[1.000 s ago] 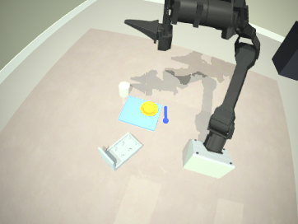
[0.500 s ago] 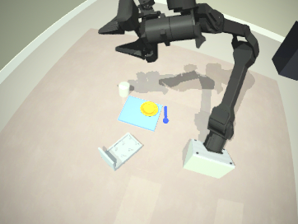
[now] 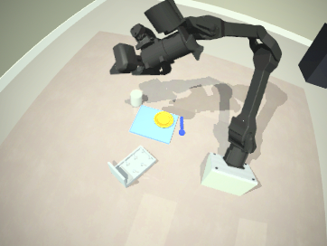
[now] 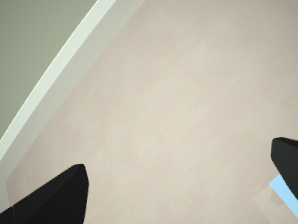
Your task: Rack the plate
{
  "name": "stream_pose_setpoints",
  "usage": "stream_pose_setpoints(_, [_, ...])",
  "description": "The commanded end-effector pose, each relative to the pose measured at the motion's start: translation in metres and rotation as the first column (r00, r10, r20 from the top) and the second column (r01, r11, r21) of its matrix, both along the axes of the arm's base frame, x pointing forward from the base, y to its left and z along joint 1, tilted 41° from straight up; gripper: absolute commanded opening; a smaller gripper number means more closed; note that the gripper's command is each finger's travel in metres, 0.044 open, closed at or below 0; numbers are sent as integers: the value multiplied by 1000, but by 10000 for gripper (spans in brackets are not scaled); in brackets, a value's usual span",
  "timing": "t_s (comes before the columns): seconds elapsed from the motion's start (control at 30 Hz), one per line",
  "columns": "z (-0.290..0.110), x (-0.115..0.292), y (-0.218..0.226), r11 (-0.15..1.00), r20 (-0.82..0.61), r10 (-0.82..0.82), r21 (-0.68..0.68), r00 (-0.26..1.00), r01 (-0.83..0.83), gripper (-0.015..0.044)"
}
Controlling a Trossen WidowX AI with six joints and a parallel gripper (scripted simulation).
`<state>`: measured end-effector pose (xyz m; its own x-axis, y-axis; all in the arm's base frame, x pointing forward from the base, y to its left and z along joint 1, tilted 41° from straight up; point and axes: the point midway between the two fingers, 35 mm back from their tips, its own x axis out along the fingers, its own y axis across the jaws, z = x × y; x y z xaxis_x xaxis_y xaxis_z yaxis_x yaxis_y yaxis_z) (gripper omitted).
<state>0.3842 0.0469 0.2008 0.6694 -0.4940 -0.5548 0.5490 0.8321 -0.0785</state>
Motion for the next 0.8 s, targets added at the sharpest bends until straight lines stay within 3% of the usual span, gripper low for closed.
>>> stream_pose_setpoints(0.0, [-20, -7, -25, 998, -127, -23, -56, 992, 16, 400])
stream_pose_setpoints(0.37, [-54, -39, -86, 986, -430, -96, -165, 898, 26, 400])
stream_pose_setpoints(0.77, [-82, -98, -142, 979, -746, -143, -204, 650, -19, 400])
